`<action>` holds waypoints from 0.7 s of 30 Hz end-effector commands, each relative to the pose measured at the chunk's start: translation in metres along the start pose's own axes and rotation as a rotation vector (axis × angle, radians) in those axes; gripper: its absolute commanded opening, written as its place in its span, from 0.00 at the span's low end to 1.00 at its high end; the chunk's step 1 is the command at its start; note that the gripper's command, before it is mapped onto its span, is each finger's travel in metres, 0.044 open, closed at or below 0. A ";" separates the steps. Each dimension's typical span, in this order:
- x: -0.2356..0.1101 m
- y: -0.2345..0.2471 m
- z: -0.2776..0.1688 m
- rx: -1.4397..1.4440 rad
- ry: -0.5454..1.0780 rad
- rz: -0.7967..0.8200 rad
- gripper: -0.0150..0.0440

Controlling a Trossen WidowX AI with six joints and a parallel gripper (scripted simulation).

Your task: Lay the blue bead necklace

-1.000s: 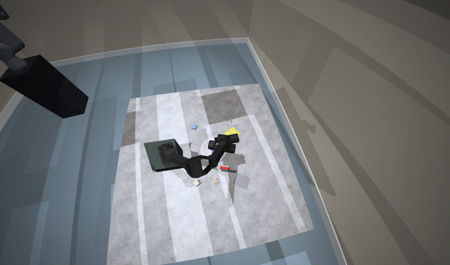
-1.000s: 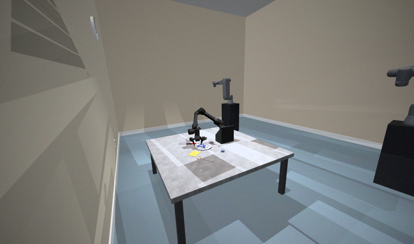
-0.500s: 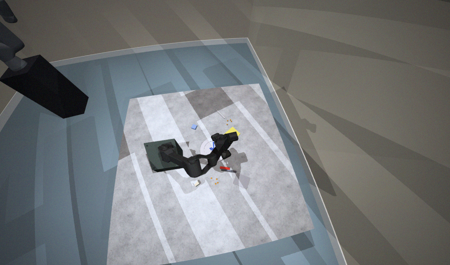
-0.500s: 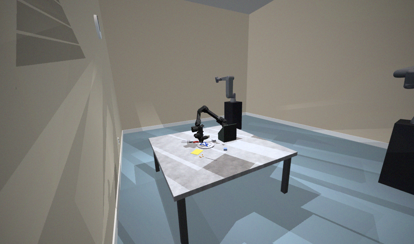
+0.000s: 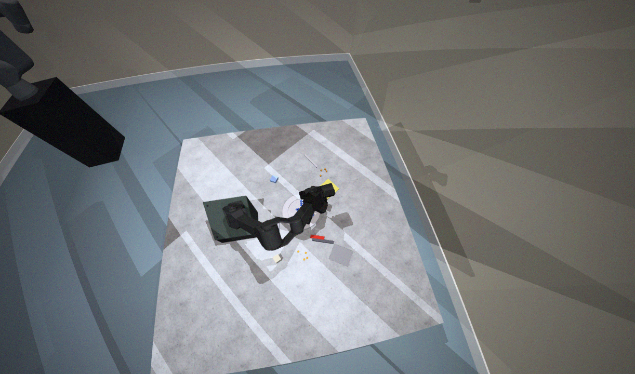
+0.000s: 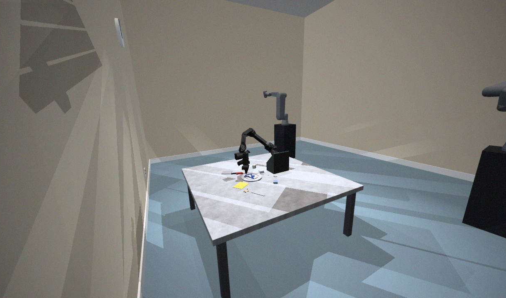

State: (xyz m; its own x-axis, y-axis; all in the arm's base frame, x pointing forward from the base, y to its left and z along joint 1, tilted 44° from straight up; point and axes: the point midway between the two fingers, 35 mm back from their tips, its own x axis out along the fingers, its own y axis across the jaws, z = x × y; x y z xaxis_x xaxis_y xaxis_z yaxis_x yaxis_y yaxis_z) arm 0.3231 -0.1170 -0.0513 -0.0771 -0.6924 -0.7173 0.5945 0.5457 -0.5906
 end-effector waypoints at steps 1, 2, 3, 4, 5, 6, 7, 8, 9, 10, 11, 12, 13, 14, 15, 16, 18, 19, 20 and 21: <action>-0.004 -0.001 0.001 0.084 -0.005 0.006 0.46; -0.004 -0.001 0.001 0.084 -0.005 0.006 0.46; -0.004 -0.001 0.001 0.084 -0.005 0.006 0.46; -0.004 -0.001 0.001 0.084 -0.005 0.006 0.46; -0.003 -0.001 0.001 0.084 -0.005 0.006 0.46; 0.000 -0.001 0.001 0.084 -0.005 0.006 0.46; 0.003 -0.001 0.001 0.084 -0.005 0.006 0.46; 0.007 -0.001 0.001 0.084 -0.005 0.006 0.46; 0.010 -0.001 0.001 0.084 -0.006 0.006 0.46; 0.012 -0.001 0.001 0.084 -0.006 0.006 0.46; 0.003 0.000 0.004 0.089 -0.013 0.011 0.46; 0.003 0.000 0.004 0.089 -0.013 0.011 0.46; 0.004 0.000 0.004 0.089 -0.013 0.011 0.46; 0.005 0.000 0.004 0.089 -0.013 0.011 0.46; 0.006 0.000 0.004 0.089 -0.012 0.011 0.46; 0.007 0.000 0.004 0.088 -0.012 0.011 0.46; 0.010 0.000 0.003 0.088 -0.011 0.010 0.46; 0.012 0.000 0.003 0.088 -0.011 0.010 0.46; 0.013 0.000 0.003 0.087 -0.011 0.010 0.46; 0.015 0.000 0.003 0.087 -0.010 0.009 0.46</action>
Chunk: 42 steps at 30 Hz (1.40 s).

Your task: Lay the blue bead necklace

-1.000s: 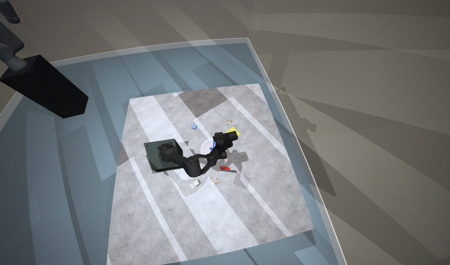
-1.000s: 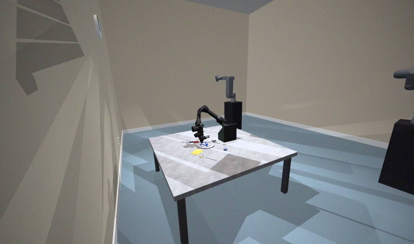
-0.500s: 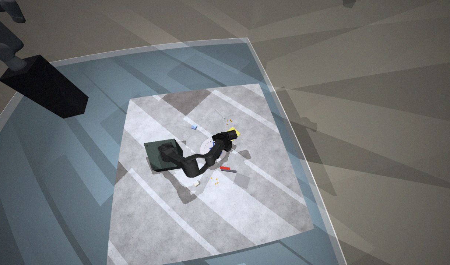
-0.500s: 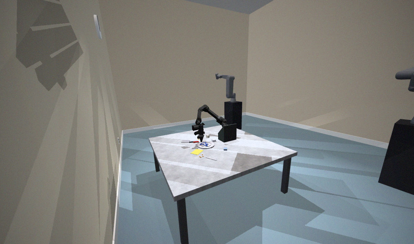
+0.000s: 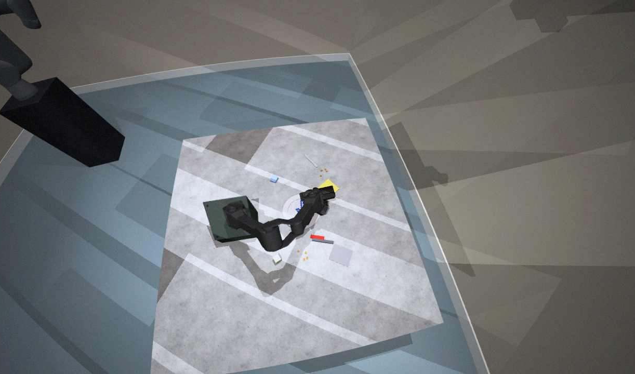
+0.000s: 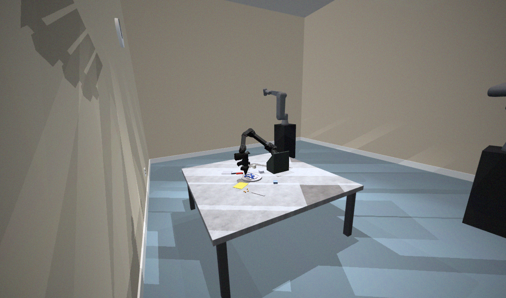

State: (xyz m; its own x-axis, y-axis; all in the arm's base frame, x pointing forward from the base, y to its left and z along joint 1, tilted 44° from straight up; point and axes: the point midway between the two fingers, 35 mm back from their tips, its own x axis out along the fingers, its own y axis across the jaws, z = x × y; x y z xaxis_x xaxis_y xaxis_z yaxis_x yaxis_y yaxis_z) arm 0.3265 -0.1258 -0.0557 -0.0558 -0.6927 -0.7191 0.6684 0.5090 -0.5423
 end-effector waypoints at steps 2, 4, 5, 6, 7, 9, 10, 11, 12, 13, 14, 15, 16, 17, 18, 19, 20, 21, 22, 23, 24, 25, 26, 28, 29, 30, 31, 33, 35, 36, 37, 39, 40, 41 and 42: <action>0.009 0.000 -0.003 -0.008 0.006 -0.006 0.46; 0.013 -0.001 -0.003 -0.008 0.007 -0.007 0.46; 0.014 -0.001 -0.003 -0.009 0.007 -0.007 0.46; 0.016 -0.001 -0.003 -0.009 0.007 -0.007 0.46; 0.018 -0.001 -0.003 -0.009 0.008 -0.008 0.46; 0.021 -0.001 -0.004 -0.010 0.008 -0.008 0.46; 0.023 -0.001 -0.004 -0.010 0.009 -0.009 0.46; 0.024 -0.001 -0.004 -0.010 0.009 -0.009 0.46; 0.026 -0.001 -0.004 -0.011 0.009 -0.010 0.46; 0.026 -0.001 -0.004 -0.011 0.009 -0.010 0.46; 0.027 -0.001 -0.004 -0.011 0.010 -0.010 0.46; 0.027 -0.001 -0.004 -0.011 0.010 -0.010 0.46; 0.027 -0.001 -0.004 -0.011 0.010 -0.010 0.46; 0.027 -0.001 -0.004 -0.011 0.010 -0.010 0.46; 0.024 -0.002 -0.003 -0.004 0.008 -0.006 0.41; 0.024 -0.002 -0.003 -0.004 0.008 -0.006 0.37; 0.024 -0.002 -0.003 -0.004 0.008 -0.006 0.32; 0.024 -0.002 -0.003 -0.004 0.008 -0.006 0.28; 0.024 -0.002 -0.003 -0.004 0.008 -0.006 0.25; 0.024 -0.002 -0.003 -0.004 0.008 -0.006 0.25; 0.024 -0.002 -0.003 -0.004 0.008 -0.006 0.25; 0.024 -0.002 -0.003 -0.004 0.008 -0.006 0.25; 0.024 -0.002 -0.003 -0.004 0.008 -0.006 0.25; 0.024 -0.002 -0.003 -0.004 0.008 -0.006 0.25; 0.024 -0.002 -0.003 -0.004 0.008 -0.006 0.25; 0.024 -0.002 -0.003 -0.004 0.008 -0.006 0.25; 0.024 -0.002 -0.003 -0.004 0.008 -0.006 0.25; 0.024 -0.002 -0.003 -0.004 0.008 -0.006 0.25; 0.024 -0.002 -0.003 -0.004 0.008 -0.006 0.25; 0.024 -0.002 -0.003 -0.004 0.008 -0.006 0.25; 0.024 -0.002 -0.003 -0.004 0.008 -0.006 0.25; 0.024 -0.002 -0.003 -0.004 0.008 -0.006 0.25; 0.024 -0.002 -0.003 -0.004 0.008 -0.006 0.25; 0.024 -0.002 -0.003 -0.004 0.008 -0.006 0.25; 0.024 -0.002 -0.003 -0.004 0.008 -0.006 0.25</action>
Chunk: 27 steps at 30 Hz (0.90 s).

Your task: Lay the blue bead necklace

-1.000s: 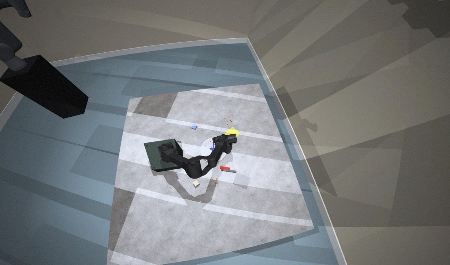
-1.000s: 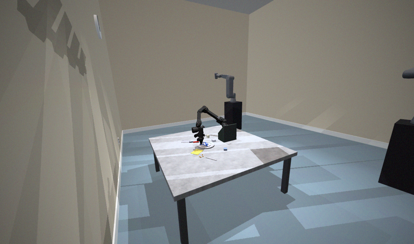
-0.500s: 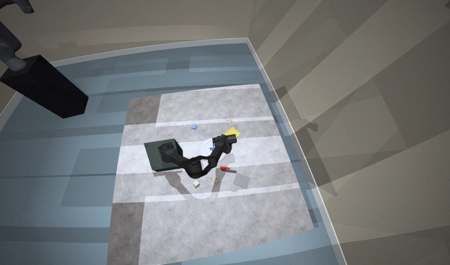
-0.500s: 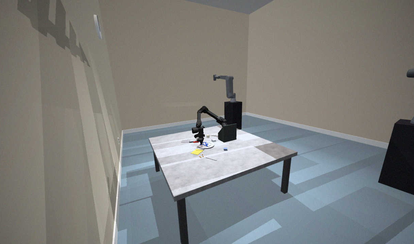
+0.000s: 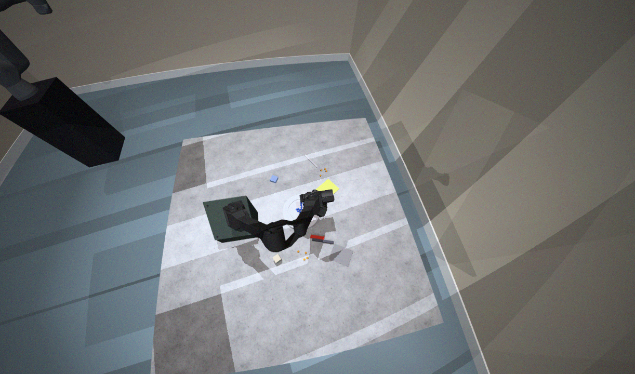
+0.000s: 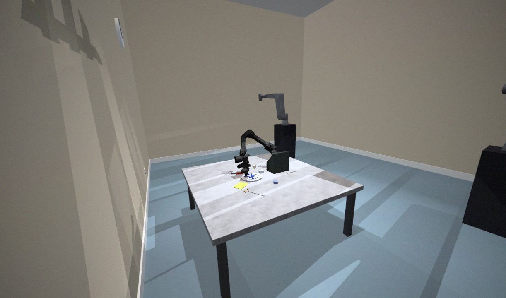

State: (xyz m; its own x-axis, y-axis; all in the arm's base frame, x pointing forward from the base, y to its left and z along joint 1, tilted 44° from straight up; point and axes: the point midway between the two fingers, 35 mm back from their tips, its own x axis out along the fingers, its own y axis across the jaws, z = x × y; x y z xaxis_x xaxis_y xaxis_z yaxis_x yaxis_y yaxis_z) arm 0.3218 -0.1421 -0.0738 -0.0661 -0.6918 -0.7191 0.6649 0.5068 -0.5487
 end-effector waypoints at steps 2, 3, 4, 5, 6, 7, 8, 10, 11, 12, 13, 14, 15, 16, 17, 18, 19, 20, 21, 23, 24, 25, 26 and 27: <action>0.000 0.000 0.000 0.001 0.000 0.000 0.25; -0.001 0.000 0.000 0.000 0.000 0.000 0.25; -0.002 0.000 0.000 -0.002 0.000 -0.001 0.25; -0.004 0.000 -0.001 -0.004 0.001 -0.002 0.25; -0.006 0.000 -0.001 -0.006 0.001 -0.003 0.25; -0.006 0.000 -0.001 -0.006 0.001 -0.003 0.25; -0.006 0.000 -0.001 -0.006 0.001 -0.003 0.25; -0.006 0.001 -0.001 -0.006 0.001 -0.003 0.25; -0.006 0.002 0.000 -0.006 0.001 -0.003 0.25; -0.006 0.004 0.001 -0.006 0.001 -0.003 0.25; -0.006 0.007 0.002 -0.006 0.001 -0.003 0.25; -0.006 0.010 0.003 -0.006 0.001 -0.003 0.25; -0.006 0.013 0.004 -0.006 0.001 -0.003 0.25; -0.006 0.015 0.005 -0.006 0.001 -0.003 0.25; -0.006 0.018 0.006 -0.006 0.001 -0.003 0.25; -0.006 0.019 0.007 -0.006 0.001 -0.002 0.25; -0.006 0.019 0.007 -0.006 0.001 -0.002 0.25; -0.006 0.019 0.007 -0.006 0.001 -0.002 0.25; -0.006 0.019 0.007 -0.006 0.001 -0.002 0.25; -0.006 0.019 0.007 -0.006 0.001 -0.002 0.25; -0.005 0.019 0.007 -0.006 0.001 -0.002 0.25; -0.004 0.019 0.007 -0.006 0.001 -0.003 0.25; -0.002 0.019 0.007 -0.006 0.001 -0.003 0.25; 0.000 0.019 0.007 -0.006 0.001 -0.003 0.25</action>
